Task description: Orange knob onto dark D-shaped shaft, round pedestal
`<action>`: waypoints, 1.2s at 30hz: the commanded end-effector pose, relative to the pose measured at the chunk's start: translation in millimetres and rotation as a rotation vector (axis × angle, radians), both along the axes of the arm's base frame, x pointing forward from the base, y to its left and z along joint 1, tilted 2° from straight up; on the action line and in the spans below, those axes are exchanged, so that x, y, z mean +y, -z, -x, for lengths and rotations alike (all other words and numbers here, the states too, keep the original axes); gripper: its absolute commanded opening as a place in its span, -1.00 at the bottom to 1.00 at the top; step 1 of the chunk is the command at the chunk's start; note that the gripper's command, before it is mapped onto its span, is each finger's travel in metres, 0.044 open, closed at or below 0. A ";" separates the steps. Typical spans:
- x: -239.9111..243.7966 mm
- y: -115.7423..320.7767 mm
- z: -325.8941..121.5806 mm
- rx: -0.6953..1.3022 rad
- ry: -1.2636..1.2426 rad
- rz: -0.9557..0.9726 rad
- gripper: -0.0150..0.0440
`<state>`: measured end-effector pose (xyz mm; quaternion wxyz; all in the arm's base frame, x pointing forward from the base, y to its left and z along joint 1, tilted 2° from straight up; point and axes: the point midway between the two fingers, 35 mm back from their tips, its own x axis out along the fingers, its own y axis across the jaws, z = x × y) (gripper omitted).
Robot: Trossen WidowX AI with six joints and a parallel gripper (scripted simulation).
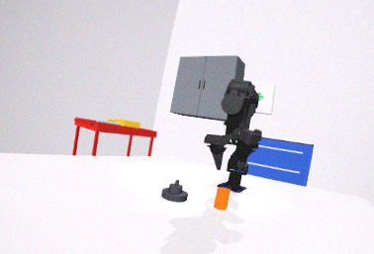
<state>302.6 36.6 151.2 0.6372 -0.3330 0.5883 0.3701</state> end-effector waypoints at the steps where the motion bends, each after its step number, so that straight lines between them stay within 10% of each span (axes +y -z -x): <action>1: -4.7 -3.2 2.3 0.022 0.003 0.055 1.00; 8: -4.7 -3.2 2.4 0.025 0.063 0.054 1.00; 19: -2.8 -2.1 3.5 0.073 1.018 0.027 1.00; 36: -2.5 31.6 0.2 0.074 1.033 0.026 1.00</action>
